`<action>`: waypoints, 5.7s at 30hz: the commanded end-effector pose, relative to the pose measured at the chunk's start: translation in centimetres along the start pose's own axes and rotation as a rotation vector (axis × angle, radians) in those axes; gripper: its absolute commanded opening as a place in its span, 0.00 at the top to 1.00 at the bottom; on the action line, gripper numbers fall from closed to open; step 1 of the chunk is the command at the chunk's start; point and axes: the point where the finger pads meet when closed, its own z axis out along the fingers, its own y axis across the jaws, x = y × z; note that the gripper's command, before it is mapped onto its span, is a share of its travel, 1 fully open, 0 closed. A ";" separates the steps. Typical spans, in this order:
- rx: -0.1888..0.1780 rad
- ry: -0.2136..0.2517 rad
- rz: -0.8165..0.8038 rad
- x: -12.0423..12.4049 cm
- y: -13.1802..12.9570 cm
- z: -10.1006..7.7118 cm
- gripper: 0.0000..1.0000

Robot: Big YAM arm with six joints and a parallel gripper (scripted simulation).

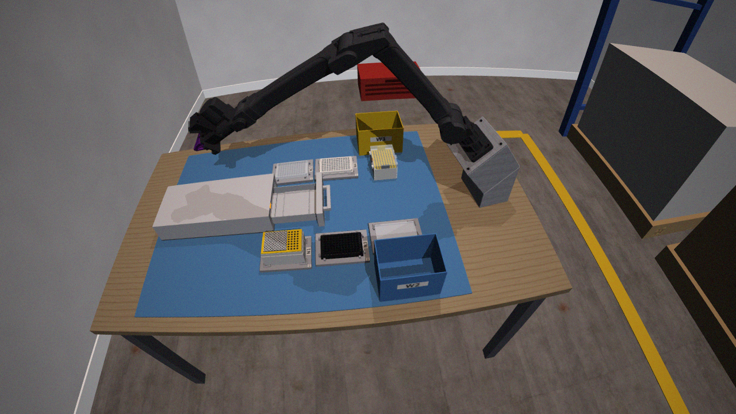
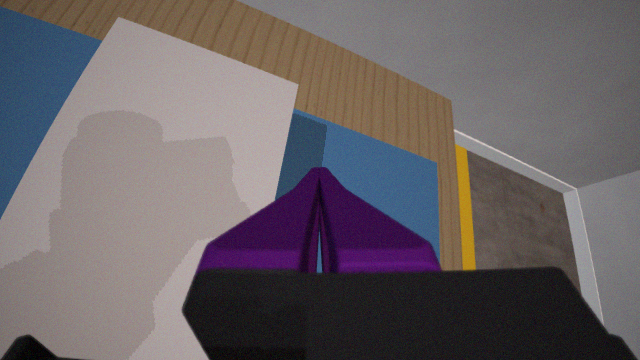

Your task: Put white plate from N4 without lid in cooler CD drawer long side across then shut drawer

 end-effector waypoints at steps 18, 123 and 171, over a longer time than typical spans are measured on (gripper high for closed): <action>-0.066 0.137 0.058 2.2 2.4 -4.9 1.00; -0.300 0.961 0.343 17.5 12.1 -41.6 1.00; -0.318 1.013 0.337 21.5 14.1 -45.7 1.00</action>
